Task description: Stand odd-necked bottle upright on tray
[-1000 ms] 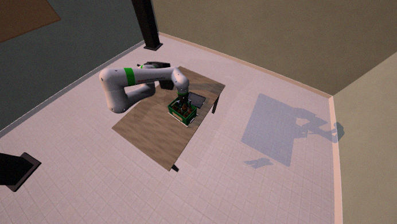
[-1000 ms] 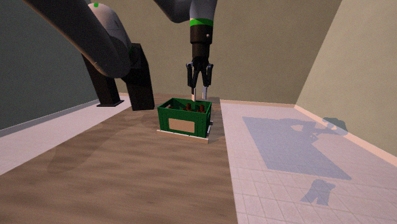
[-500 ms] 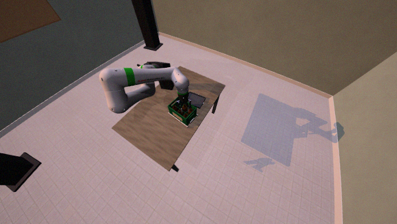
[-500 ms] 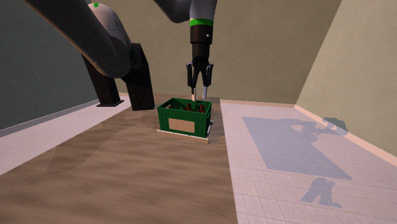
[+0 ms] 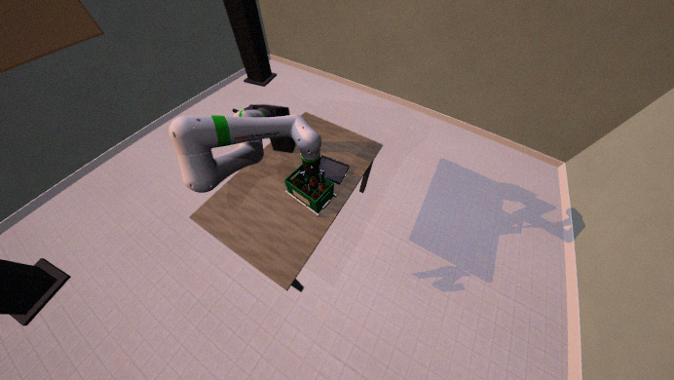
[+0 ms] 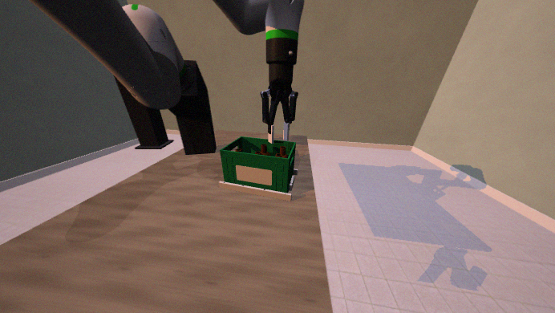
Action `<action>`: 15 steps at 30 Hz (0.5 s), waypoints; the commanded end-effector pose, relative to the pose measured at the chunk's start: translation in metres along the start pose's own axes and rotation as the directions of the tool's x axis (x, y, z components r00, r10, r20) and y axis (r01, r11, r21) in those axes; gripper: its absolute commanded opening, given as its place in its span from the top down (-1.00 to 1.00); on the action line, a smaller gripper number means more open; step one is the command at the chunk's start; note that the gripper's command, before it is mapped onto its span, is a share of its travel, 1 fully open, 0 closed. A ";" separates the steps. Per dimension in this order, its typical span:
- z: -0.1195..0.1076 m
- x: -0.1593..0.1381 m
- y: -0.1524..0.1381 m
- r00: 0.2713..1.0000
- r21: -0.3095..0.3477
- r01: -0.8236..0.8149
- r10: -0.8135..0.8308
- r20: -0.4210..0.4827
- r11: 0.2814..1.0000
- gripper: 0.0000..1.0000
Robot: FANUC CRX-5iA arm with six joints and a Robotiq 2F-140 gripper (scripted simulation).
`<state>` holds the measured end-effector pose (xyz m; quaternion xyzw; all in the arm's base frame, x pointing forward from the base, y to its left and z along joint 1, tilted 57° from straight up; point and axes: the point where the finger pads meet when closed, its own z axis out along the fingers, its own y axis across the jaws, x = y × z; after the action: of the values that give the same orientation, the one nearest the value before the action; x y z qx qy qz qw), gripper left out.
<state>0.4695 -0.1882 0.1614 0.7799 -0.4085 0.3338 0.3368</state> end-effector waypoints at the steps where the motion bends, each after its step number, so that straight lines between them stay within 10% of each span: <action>1: 0.002 0.000 -0.001 1.000 0.001 0.000 0.000 -0.001 1.000 0.12; 15: 0.018 0.000 -0.002 1.000 0.001 0.000 0.000 -0.001 1.000 0.12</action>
<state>0.4746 -0.2019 0.1512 0.7799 -0.4086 0.3336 0.3368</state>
